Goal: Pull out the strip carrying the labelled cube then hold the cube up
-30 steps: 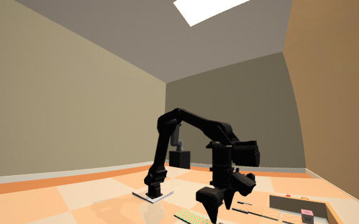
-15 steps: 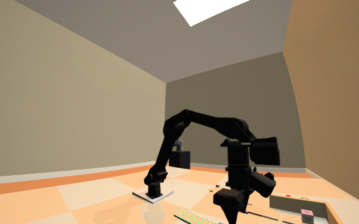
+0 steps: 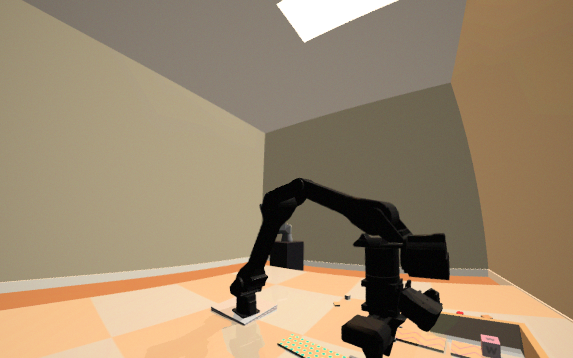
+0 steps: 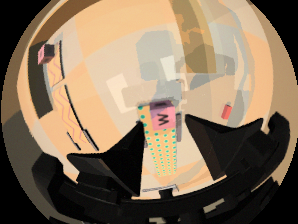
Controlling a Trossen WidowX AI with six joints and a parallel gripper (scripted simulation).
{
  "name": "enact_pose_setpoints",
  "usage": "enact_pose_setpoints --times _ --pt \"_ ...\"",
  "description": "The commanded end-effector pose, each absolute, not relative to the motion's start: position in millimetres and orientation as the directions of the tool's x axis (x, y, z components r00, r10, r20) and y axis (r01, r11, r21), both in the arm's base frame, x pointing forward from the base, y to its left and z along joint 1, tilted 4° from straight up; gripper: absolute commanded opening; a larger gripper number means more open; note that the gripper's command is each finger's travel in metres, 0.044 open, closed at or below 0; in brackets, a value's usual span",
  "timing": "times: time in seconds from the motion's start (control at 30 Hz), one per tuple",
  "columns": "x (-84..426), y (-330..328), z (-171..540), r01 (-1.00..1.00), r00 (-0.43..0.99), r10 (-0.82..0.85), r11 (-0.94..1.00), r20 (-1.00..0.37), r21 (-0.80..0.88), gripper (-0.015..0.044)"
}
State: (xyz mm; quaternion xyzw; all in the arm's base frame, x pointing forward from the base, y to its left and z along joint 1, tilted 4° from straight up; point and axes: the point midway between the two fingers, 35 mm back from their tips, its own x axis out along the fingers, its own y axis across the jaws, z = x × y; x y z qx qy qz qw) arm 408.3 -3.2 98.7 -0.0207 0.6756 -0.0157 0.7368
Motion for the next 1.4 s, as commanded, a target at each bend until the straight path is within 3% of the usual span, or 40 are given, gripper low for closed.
enact_pose_setpoints --times 0.0,0.57,0.7,0.9,1.03,1.37 --pt "409 -3 93 -0.001 0.088 -0.049 0.999 -0.995 -0.049 0.0250" --pt "410 -5 67 -0.001 0.088 -0.049 0.999 -0.995 -0.049 0.0250" --pt "410 -5 70 -0.001 0.085 -0.051 0.999 -0.995 -0.052 0.0145" --pt "410 -5 70 -0.001 0.085 -0.051 0.999 -0.995 -0.052 0.0105" --pt "407 -5 72 -0.001 0.085 -0.051 0.999 -0.995 -0.052 0.0000" --pt "369 -3 96 -0.001 0.084 -0.050 0.999 -0.995 -0.050 0.0000"
